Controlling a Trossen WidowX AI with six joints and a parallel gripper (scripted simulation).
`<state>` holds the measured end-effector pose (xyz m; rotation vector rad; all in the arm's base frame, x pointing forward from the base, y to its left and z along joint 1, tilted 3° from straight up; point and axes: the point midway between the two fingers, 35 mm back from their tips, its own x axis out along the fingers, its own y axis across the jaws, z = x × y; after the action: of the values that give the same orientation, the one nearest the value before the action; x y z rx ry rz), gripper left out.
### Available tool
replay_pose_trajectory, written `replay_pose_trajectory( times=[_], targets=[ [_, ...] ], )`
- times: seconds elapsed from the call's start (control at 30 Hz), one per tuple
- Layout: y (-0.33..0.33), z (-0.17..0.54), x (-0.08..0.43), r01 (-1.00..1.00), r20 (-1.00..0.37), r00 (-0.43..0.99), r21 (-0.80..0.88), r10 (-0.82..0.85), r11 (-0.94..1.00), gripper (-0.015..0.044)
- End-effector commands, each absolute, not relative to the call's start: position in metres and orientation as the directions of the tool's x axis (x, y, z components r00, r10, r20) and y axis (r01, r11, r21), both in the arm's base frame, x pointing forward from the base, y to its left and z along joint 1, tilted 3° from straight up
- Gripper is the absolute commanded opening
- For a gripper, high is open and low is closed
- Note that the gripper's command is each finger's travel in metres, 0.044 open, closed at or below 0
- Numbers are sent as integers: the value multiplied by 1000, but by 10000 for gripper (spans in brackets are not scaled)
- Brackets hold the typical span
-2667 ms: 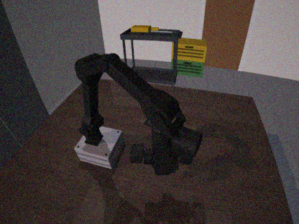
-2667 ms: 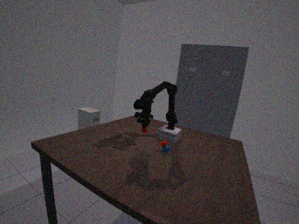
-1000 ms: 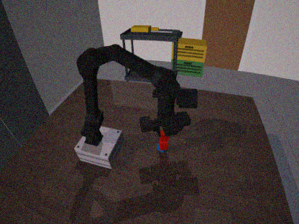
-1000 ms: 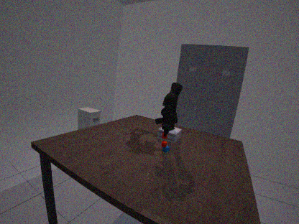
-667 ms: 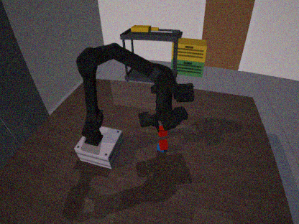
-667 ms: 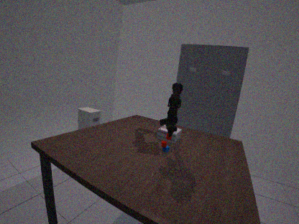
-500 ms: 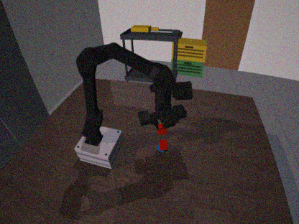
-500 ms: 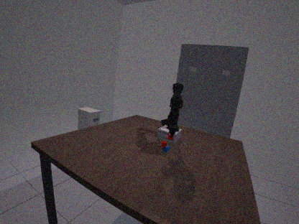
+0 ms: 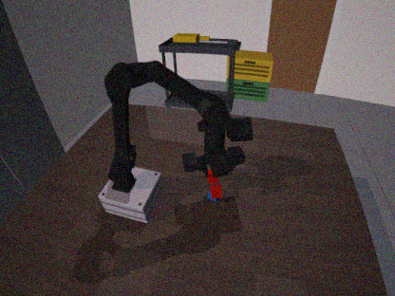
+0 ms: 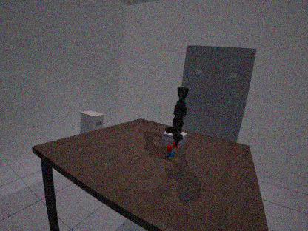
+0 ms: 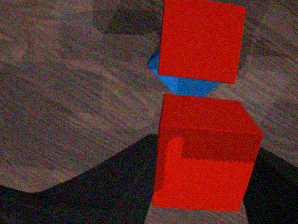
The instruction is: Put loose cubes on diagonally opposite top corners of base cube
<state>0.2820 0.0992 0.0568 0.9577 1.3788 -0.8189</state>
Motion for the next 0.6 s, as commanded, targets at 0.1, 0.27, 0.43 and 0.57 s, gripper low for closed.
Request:
replay_pose_trajectory(
  times=[0.1,0.27,0.43,0.57],
  targets=[
    [100,55,282,912,-996,48,76,78,403,105],
    [100,53,283,910,-996,49,76,76,407,105],
    [101,40,284,898,-997,56,76,58,433,105],
    [103,30,285,887,-997,62,75,43,456,105]
  ],
)
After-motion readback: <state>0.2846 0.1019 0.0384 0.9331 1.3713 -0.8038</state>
